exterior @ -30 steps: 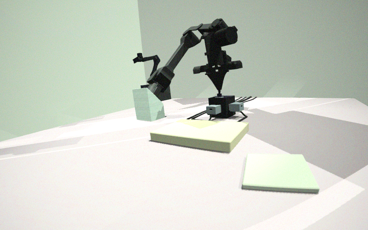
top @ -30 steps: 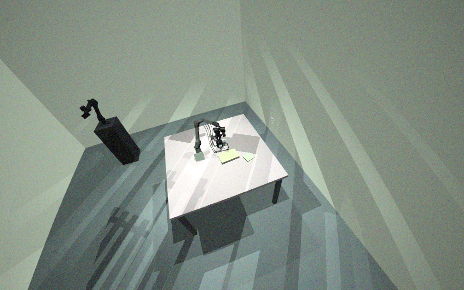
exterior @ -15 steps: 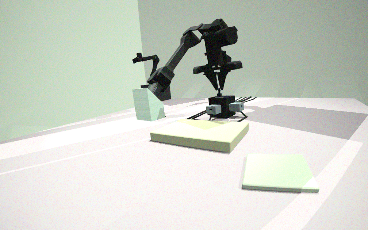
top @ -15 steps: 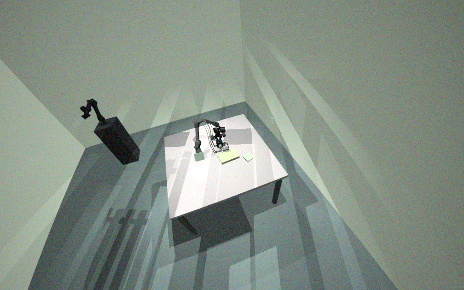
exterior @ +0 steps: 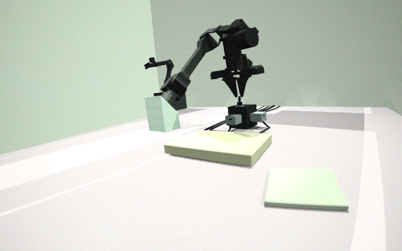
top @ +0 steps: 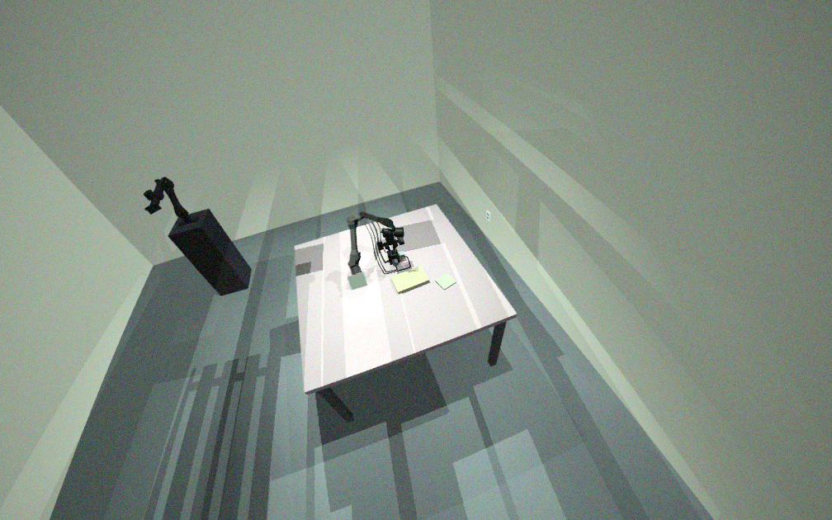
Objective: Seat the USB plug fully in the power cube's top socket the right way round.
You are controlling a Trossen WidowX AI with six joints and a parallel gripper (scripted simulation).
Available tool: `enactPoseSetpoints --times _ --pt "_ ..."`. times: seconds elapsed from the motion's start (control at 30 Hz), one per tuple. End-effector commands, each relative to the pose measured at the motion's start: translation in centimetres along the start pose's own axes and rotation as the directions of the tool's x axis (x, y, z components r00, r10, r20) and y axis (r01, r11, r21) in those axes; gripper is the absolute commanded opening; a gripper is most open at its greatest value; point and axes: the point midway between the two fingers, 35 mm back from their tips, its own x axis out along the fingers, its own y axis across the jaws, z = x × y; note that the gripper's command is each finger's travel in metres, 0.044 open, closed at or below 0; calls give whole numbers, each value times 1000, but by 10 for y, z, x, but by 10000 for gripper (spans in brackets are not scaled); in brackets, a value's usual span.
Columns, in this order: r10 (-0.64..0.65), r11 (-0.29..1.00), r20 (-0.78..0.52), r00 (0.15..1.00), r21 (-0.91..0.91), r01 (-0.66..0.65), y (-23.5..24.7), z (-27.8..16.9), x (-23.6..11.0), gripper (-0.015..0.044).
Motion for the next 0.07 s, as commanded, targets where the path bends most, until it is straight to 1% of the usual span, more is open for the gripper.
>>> enactPoseSetpoints --times 0.0,0.03 --pt "-4 1000 -4 1000 -6 4 -2 0 -5 95" --pt "-4 1000 -4 1000 -6 4 -2 0 -6 95"
